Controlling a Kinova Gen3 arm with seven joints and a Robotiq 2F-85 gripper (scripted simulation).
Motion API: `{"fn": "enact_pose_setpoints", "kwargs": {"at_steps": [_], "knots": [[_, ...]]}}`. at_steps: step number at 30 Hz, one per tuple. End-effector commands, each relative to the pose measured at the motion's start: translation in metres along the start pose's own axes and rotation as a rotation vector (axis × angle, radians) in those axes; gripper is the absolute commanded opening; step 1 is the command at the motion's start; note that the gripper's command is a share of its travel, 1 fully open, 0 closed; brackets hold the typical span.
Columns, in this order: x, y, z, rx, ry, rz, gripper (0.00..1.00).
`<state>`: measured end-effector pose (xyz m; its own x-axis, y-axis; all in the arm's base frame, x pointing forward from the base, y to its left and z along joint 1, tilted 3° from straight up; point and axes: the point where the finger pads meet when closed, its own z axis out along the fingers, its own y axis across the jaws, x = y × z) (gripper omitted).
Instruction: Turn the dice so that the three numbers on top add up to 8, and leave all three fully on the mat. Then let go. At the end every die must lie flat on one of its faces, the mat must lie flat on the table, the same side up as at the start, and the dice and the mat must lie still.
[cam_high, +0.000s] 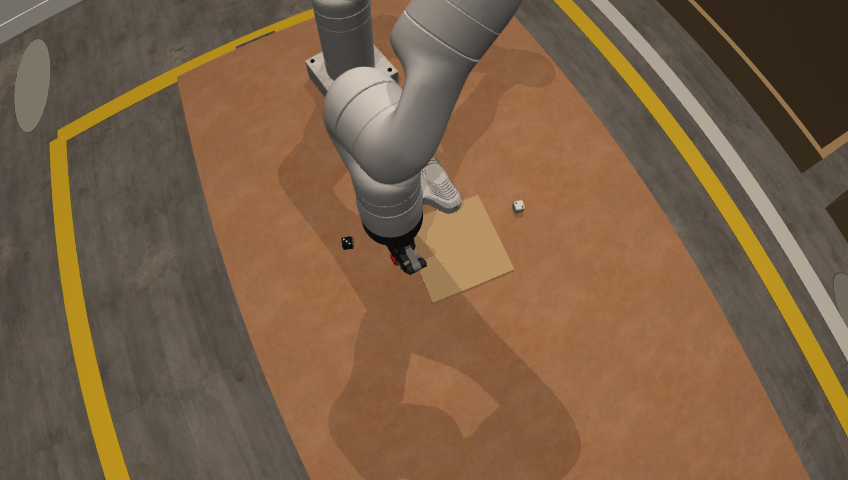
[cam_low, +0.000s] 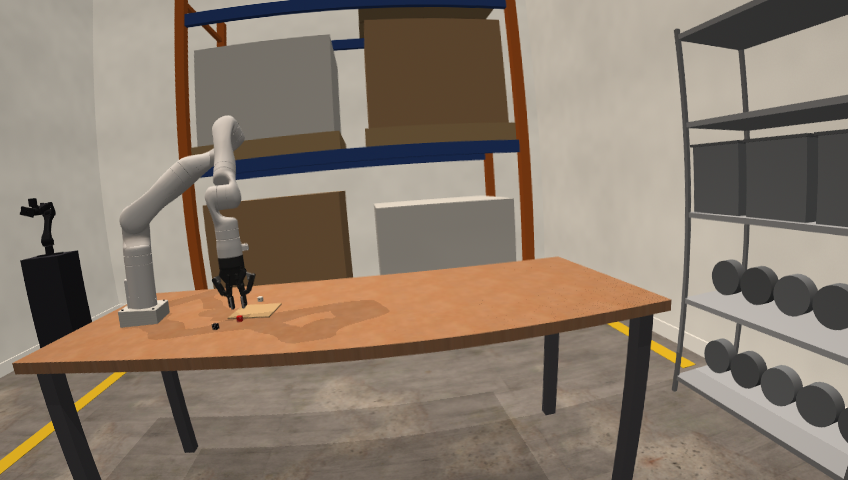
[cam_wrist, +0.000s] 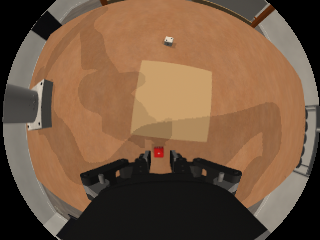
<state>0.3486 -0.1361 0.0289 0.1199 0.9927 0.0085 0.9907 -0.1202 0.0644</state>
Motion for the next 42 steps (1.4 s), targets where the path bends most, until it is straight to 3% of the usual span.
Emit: {"fn": "enact_pose_setpoints", "kwargs": {"at_steps": [1, 16, 42], "knots": [[-0.002, -0.002, 0.003, 0.005, -0.002, 0.004, 0.31], [-0.002, -0.002, 0.014, 0.005, -0.002, 0.004, 0.31], [-0.002, -0.002, 0.015, 0.005, -0.002, 0.004, 0.31]]}}
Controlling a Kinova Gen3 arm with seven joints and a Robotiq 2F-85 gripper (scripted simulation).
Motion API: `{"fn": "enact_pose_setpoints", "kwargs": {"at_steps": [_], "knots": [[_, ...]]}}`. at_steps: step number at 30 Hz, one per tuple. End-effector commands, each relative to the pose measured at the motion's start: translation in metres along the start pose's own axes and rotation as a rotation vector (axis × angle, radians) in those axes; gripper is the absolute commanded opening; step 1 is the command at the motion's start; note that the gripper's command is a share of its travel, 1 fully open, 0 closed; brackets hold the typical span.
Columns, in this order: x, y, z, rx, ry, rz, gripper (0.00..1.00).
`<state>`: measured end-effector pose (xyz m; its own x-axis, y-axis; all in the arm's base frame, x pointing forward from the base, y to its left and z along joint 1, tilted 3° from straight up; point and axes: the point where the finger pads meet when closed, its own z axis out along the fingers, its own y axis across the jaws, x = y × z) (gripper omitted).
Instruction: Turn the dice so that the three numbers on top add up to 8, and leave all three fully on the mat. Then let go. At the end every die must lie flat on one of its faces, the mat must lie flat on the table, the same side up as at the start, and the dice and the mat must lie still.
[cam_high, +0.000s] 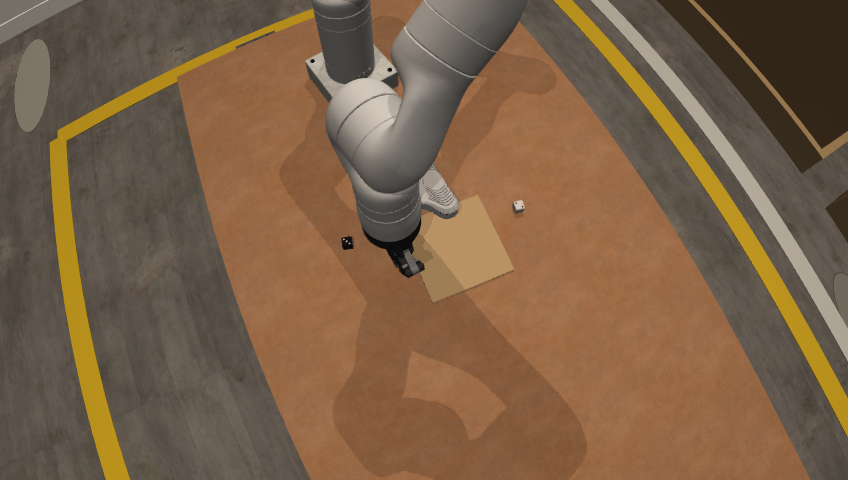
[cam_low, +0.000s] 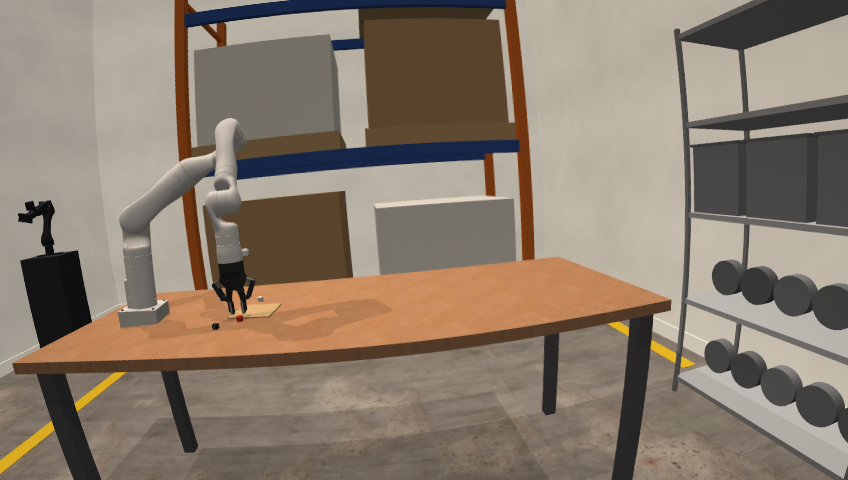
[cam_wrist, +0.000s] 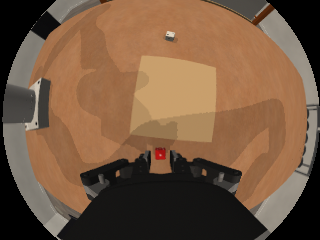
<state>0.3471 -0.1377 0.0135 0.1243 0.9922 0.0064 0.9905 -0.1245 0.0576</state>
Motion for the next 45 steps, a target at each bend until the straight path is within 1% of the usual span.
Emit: {"fn": "enact_pose_setpoints", "kwargs": {"at_steps": [1, 20, 28, 40, 45], "knots": [[0.000, 0.000, 0.000, -0.001, 0.000, 0.000, 0.31], [0.000, 0.000, 0.000, -0.001, 0.000, 0.000, 0.31], [0.000, 0.000, 0.003, -0.001, 0.000, 0.000, 0.31], [0.000, 0.000, 0.018, -0.001, 0.000, 0.000, 0.31], [0.000, 0.000, 0.020, -0.001, 0.000, 0.000, 0.31]]}}
